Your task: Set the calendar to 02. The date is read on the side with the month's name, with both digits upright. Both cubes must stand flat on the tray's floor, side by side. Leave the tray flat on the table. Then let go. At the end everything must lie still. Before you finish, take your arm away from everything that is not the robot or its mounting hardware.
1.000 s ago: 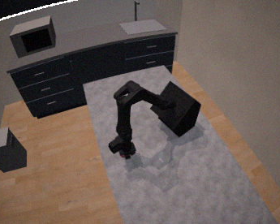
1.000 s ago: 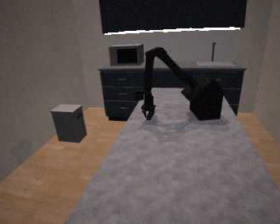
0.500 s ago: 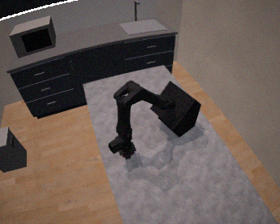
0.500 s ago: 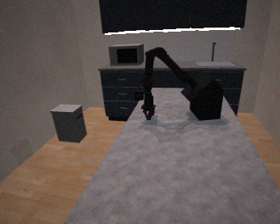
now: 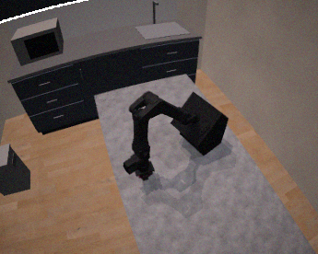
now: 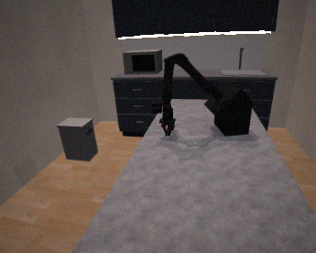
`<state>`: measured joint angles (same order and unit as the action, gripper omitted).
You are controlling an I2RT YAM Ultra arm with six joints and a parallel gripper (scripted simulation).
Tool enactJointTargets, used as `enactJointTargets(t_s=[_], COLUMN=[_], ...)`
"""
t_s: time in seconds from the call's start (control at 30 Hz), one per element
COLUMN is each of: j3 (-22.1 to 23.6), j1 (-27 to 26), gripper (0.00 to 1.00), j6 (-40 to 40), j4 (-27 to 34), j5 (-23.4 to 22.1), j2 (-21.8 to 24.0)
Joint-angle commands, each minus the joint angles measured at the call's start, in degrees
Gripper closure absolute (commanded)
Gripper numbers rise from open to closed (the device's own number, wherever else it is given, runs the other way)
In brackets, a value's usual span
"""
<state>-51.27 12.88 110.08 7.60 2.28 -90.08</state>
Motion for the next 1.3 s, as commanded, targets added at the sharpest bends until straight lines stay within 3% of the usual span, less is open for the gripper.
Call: enactJointTargets(t_s=[0.0,0.23,0.47,0.73,0.87,1.27], j3=[-0.21,-0.15,0.41,0.15,-0.62,-0.83], j1=[-0.02,-0.01,0.14,0.70,0.93,0.98], gripper=[0.73,0.73,0.73,0.73,0.73,0.73], j6=[-0.02,-0.02,0.09,0.50,0.66,0.70], j4=[-0.04,0.22,3.60,15.64,19.97,20.90], j5=[0.02,0.03,0.13,0.52,0.68,0.71], j2=[0.32,0.64,4.58,16.38,19.92,20.64])
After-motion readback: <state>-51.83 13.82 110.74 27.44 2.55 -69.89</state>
